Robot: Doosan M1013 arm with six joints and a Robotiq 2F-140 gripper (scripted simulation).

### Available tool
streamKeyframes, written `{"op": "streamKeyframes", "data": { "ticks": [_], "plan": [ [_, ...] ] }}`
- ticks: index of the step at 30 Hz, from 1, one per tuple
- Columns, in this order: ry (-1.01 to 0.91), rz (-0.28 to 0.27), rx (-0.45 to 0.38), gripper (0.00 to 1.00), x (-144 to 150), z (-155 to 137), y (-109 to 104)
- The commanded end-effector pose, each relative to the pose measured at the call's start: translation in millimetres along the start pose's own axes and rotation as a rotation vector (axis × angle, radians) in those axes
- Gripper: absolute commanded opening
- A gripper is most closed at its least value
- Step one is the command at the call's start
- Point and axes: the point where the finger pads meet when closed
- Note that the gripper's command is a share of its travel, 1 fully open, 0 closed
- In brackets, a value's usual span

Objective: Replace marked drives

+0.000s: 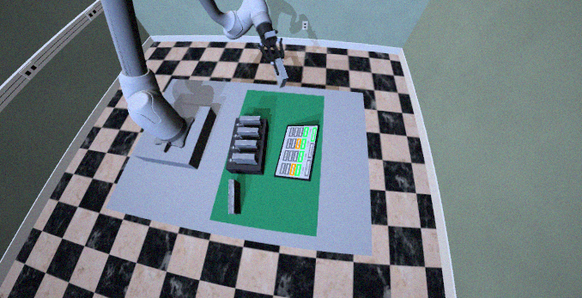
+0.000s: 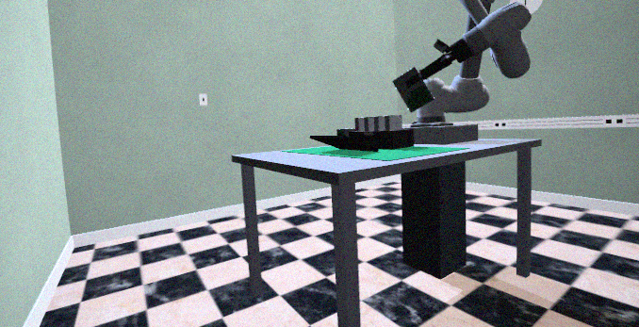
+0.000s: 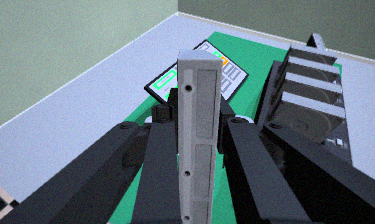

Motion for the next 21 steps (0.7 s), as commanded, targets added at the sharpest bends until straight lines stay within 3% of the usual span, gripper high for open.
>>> {"op": "streamKeyframes", "data": {
  "ticks": [1, 15, 21],
  "plan": [
    [0.002, -0.007, 0.053, 0.1, 0.0, 0.6, -0.2],
    [0.003, -0.013, 0.114, 0.1, -0.3, 0.7, -0.7],
    [0.002, -0.029, 0.226, 0.1, 0.0, 0.8, 0.0]
  ]
}}
Point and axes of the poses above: the point where the finger pads meet when closed, its own y axis out along the fingers, its own x axis across the jaws, z = x × y, and after that the axes turned 7 degrees about -y, right-handed
